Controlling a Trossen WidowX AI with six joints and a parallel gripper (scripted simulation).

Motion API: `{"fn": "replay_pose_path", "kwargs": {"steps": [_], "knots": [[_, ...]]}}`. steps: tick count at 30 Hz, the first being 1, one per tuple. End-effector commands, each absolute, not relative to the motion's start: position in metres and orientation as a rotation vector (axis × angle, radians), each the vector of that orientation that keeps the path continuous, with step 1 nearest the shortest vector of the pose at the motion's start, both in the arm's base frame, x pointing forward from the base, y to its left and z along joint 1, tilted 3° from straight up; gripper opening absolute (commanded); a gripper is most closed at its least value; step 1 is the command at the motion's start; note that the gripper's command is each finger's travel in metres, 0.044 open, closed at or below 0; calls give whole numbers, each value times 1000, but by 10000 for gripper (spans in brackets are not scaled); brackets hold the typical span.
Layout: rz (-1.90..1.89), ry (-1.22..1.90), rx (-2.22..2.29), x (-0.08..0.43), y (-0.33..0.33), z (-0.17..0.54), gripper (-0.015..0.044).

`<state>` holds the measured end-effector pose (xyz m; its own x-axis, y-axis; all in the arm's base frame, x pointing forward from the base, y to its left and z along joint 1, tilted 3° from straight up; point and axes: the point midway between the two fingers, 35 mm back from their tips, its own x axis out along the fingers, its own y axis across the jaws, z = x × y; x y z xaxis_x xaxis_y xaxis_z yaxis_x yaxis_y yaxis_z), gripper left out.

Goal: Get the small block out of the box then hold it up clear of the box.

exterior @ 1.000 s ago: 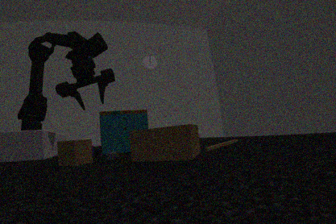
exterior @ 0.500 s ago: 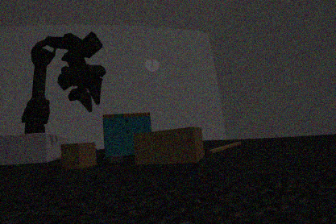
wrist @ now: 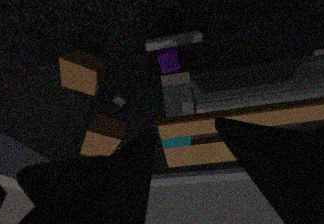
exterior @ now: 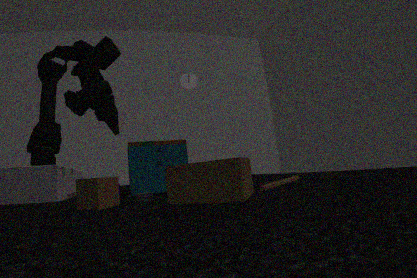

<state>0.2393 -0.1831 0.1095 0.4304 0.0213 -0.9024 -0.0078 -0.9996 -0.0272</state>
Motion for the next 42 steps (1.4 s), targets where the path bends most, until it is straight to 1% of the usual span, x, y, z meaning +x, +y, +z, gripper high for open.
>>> {"fn": "replay_pose_path", "kwargs": {"steps": [1,4,6,14,42], "knots": [[1651,-5,-2623,242,-184,88,285],[1651,-5,-2623,243,-183,38,285],[1651,-6,-2623,241,-180,19,285],[1651,-6,-2623,241,-180,15,285],[1654,-7,-2624,242,-179,-30,285]]}}
